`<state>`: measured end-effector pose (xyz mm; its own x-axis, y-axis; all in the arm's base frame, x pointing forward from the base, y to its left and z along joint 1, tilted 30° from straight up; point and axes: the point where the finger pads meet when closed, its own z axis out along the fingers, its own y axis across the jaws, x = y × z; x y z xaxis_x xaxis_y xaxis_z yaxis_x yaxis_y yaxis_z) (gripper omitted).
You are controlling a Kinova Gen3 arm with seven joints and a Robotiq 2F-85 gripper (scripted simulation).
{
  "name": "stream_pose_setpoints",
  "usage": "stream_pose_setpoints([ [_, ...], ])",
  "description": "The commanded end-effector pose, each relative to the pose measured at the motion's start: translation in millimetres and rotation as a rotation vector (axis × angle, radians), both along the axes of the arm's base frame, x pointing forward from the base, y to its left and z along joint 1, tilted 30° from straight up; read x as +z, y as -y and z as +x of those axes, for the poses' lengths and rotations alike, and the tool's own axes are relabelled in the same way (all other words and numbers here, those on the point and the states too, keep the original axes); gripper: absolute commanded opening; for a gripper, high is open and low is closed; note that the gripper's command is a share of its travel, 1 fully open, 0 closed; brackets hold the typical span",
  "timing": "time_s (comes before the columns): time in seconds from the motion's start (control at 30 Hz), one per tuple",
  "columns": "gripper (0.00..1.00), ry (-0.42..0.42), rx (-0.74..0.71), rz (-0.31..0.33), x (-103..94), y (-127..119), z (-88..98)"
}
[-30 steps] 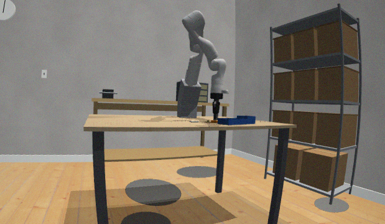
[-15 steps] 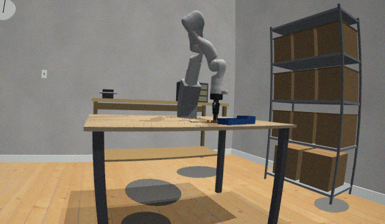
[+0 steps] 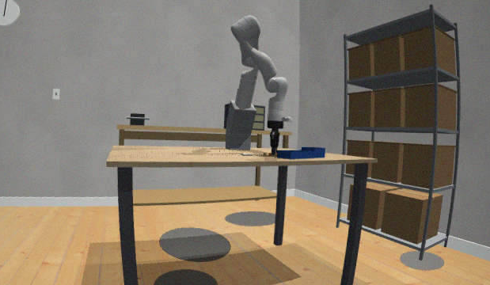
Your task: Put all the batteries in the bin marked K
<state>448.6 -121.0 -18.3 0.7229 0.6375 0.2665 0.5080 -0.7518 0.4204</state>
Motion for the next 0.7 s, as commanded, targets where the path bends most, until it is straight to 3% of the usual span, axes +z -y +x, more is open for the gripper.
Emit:
stream_pose_setpoints([
  [0.0,0.29,0.001,0.0,0.0,0.6,0.2,0.4],
  [0.03,0.29,0.001,0.0,0.0,0.7,0.3,0.5],
  [0.07,0.09,0.001,0.0,0.0,0.7,0.3,0.5],
  [0.67,0.09,0.001,0.0,0.0,0.7,0.3,0.5],
])
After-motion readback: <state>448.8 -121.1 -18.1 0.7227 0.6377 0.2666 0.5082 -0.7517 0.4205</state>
